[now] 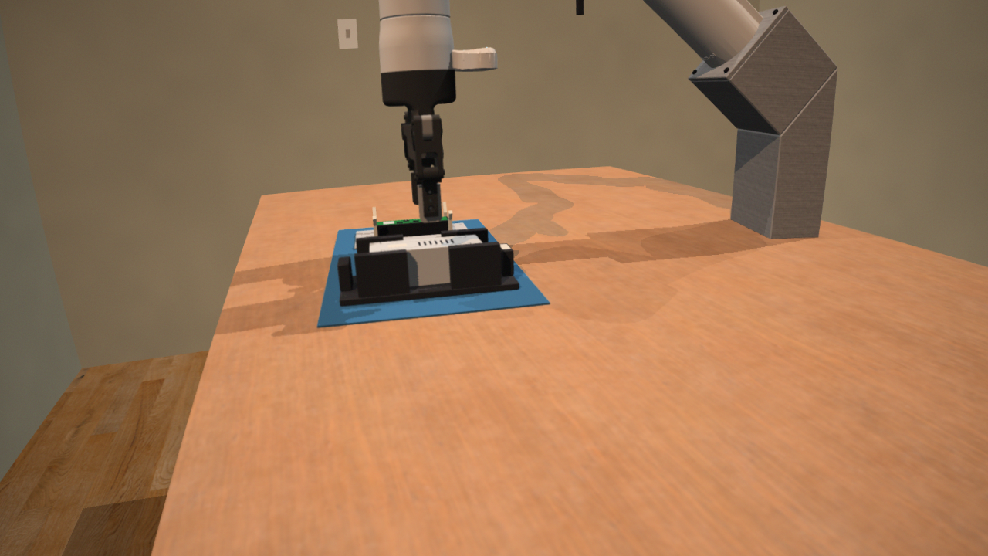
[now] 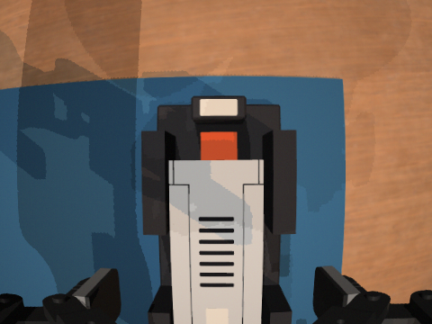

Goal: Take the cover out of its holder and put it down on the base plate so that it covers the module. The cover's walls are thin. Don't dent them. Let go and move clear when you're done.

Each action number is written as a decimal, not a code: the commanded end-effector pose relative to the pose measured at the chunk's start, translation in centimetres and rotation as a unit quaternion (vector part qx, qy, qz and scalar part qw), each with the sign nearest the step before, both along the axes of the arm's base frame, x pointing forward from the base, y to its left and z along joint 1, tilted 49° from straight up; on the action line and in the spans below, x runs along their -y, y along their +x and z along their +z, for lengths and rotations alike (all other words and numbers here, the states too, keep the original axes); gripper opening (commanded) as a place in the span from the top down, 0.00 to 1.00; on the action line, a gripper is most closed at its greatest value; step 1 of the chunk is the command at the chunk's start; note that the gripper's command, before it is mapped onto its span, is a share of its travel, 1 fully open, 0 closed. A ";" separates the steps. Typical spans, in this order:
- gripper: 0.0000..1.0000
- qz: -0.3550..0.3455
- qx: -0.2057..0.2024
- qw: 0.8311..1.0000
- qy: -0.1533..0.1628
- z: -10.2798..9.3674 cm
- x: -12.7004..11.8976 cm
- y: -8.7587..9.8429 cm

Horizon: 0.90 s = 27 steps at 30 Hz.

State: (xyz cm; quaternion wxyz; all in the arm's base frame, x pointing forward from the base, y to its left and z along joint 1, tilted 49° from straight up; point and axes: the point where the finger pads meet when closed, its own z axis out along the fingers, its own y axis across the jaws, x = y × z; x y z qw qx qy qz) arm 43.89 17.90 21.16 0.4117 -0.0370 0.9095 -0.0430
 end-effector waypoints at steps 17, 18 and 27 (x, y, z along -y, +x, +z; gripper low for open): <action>0.00 0.001 0.003 1.000 0.004 -3.0 0.0 4.0; 0.00 0.001 0.003 1.000 0.004 -3.0 0.0 4.0; 0.00 0.002 0.004 1.000 0.004 -3.4 0.0 4.5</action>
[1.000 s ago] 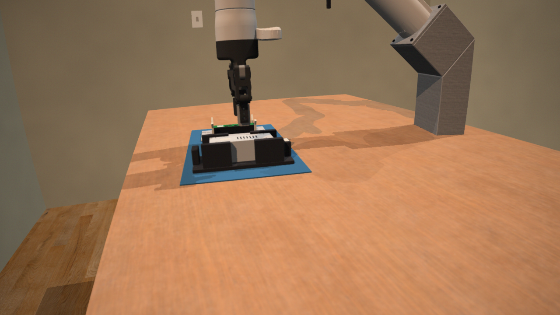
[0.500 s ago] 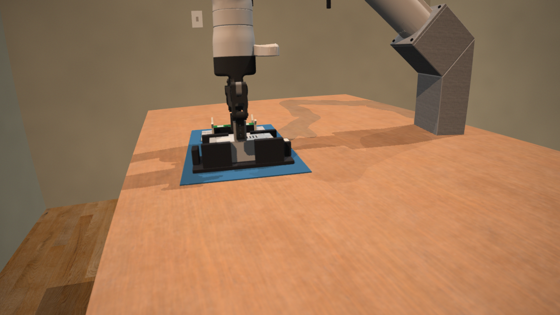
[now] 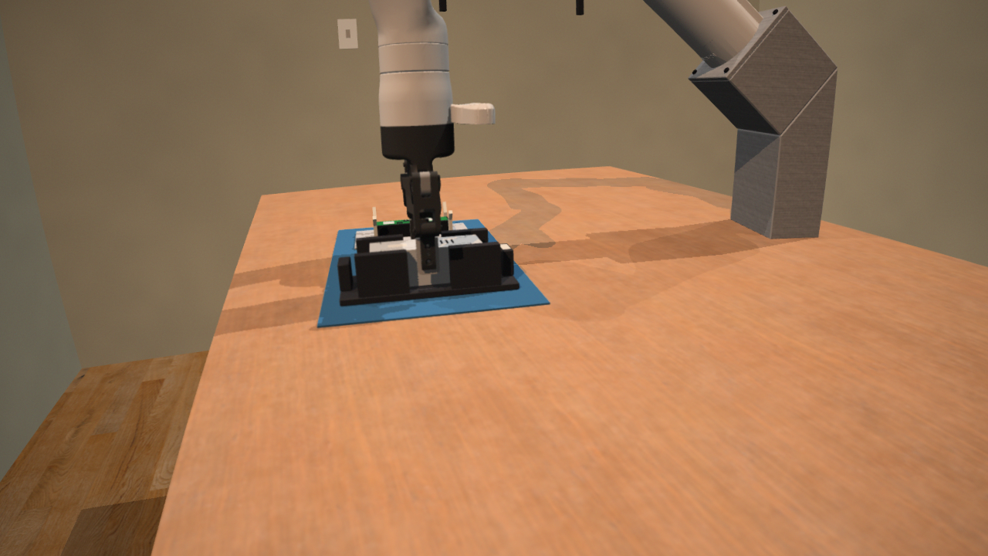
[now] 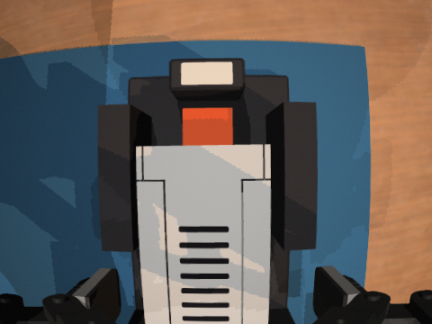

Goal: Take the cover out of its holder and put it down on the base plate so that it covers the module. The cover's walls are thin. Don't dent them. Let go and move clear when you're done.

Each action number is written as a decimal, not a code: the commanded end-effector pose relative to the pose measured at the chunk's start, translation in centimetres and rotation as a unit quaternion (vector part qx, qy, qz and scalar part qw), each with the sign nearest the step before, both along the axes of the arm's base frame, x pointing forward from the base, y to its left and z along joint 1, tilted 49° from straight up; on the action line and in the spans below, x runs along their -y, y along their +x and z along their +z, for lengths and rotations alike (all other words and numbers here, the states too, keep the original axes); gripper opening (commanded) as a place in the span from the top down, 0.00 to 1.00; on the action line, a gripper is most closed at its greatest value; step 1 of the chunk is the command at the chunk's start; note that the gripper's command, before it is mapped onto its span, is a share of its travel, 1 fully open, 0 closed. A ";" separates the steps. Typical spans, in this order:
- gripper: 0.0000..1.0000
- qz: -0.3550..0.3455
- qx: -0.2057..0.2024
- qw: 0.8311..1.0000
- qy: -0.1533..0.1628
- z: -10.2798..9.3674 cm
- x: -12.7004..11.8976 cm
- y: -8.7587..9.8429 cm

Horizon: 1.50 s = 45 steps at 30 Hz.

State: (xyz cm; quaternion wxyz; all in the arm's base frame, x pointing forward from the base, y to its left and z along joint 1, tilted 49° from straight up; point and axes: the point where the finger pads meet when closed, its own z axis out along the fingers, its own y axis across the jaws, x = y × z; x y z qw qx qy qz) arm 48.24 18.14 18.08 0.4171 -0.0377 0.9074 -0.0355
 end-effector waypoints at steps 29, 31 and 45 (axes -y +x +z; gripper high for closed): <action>0.00 -0.003 -0.002 1.000 -0.003 -0.5 0.3 0.3; 0.00 -0.003 -0.002 1.000 -0.003 -0.5 0.3 0.3; 0.30 -0.003 -0.002 1.000 -0.003 -0.4 0.3 0.2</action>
